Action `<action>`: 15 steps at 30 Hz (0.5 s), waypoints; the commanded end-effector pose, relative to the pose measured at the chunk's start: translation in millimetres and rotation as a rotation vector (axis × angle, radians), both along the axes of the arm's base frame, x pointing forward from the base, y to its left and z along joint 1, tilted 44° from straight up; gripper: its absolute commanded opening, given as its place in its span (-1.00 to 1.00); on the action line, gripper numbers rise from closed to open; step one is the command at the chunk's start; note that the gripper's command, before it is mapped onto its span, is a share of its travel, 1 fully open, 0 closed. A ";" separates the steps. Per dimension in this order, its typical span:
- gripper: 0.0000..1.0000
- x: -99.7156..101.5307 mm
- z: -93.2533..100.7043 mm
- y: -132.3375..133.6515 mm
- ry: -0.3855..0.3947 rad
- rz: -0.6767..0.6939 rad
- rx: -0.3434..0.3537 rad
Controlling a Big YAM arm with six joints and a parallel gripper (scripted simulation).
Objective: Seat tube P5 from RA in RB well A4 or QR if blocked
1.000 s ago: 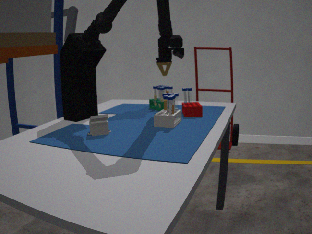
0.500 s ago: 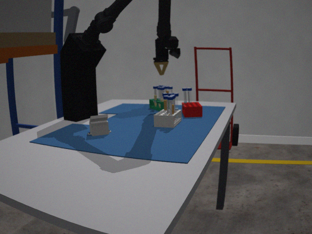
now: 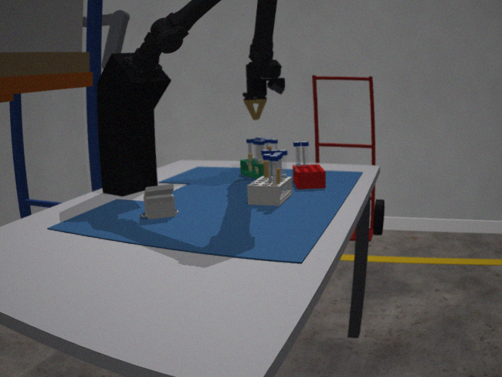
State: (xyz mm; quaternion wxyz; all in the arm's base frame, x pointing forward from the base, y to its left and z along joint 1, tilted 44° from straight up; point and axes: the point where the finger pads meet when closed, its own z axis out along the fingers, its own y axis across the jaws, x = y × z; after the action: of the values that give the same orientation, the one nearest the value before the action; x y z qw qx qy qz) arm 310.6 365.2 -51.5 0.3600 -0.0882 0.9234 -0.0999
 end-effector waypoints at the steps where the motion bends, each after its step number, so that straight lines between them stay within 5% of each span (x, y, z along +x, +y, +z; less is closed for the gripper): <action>1: -0.40 -10.6 -3.2 11.7 -0.005 -0.004 0.021; 5: -0.40 7.1 12.6 4.3 -0.024 -0.041 0.063; 9: -0.40 -8.2 11.3 8.1 -0.014 0.003 0.042; 15: -0.40 3.6 11.9 -1.1 -0.016 -0.016 0.040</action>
State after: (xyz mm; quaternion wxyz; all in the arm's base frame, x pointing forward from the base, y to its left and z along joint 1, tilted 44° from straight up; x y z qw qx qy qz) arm 311.6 360.2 -50.2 0.3611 -0.0736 0.9246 -0.0962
